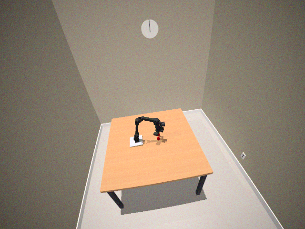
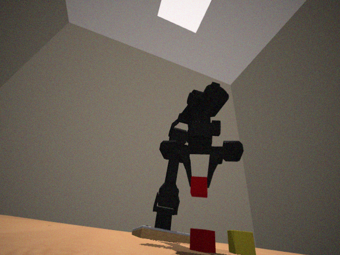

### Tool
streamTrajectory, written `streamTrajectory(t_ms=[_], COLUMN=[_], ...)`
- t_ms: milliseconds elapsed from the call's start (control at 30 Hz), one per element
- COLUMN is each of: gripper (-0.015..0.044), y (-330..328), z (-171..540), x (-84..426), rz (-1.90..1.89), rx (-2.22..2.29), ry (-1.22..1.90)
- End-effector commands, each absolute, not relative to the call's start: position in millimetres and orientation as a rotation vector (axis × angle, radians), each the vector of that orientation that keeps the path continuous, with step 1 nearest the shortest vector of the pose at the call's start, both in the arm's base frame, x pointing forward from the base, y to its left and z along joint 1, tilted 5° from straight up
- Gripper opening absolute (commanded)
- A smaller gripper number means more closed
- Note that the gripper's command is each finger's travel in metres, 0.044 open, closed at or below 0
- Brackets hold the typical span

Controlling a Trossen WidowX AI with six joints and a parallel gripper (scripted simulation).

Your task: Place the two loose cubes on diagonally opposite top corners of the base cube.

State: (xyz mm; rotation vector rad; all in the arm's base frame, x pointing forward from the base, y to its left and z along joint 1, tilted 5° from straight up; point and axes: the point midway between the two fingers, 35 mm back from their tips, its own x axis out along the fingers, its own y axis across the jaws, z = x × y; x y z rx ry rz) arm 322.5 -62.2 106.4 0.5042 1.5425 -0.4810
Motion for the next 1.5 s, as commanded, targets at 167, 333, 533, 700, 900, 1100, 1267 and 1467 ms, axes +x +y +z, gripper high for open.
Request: streamTrajectory(t_ms=[167, 333, 533, 700, 900, 1100, 1267, 1467], gripper=[0.0105, 0.0105, 0.0105, 0.0105, 0.0105, 0.0105, 0.0105, 0.0105], y=[-34, -20, -3, 11, 28, 45, 59, 63], z=[102, 100, 98, 96, 94, 92, 90, 90], x=[328, 329, 330, 330, 330, 328, 326, 325], rz=[-0.286, -0.189, -0.072, 0.025, 0.142, 0.259, 0.356, 0.385], rx=[0.329, 0.239, 0.131, 0.041, -0.067, -0.175, -0.265, -0.292], ry=[1.576, 1.587, 1.595, 1.597, 1.593, 1.584, 1.571, 1.567])
